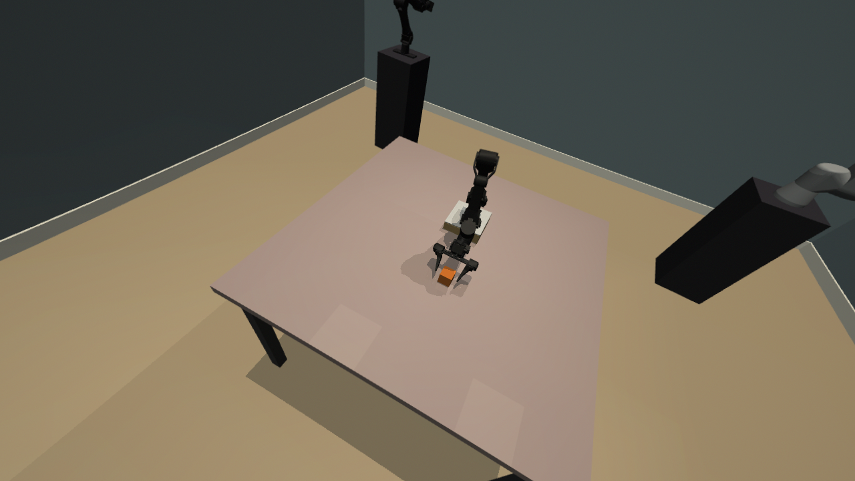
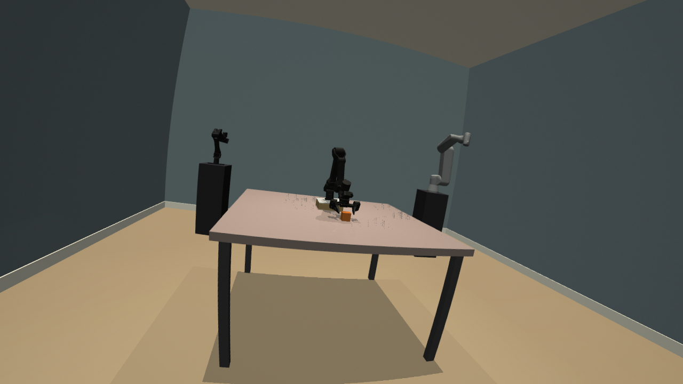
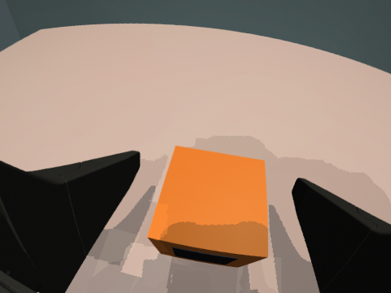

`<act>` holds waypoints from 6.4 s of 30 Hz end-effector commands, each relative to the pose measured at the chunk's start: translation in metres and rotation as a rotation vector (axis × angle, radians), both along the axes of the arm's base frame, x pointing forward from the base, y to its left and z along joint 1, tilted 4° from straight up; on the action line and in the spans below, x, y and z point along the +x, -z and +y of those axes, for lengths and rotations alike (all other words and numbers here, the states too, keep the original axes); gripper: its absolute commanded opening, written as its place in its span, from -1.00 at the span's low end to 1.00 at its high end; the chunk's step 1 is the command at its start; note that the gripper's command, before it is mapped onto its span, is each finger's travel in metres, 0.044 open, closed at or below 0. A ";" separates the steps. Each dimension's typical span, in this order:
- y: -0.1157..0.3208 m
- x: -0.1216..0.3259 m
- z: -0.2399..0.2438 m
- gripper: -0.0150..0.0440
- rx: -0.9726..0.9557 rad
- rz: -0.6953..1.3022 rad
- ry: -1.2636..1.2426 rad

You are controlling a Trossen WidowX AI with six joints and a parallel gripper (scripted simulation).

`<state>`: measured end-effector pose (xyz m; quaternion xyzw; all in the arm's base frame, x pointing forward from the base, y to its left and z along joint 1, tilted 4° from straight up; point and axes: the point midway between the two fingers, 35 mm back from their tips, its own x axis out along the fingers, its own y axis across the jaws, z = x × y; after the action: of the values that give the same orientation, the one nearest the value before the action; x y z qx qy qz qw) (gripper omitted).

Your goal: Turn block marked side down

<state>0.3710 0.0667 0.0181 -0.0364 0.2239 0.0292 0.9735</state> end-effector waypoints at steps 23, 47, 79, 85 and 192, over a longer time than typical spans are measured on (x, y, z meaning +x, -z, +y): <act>-0.069 -0.023 0.002 1.00 -0.044 0.530 0.036; -0.094 0.009 0.007 1.00 -0.082 1.054 0.067; -0.017 0.014 0.002 1.00 -0.082 1.054 0.067; -0.008 0.014 0.002 1.00 -0.082 1.054 0.067; 0.004 0.020 0.004 -0.49 -0.020 0.180 0.008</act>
<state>0.3940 0.0724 0.0189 -0.0386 0.3237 0.0270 0.9450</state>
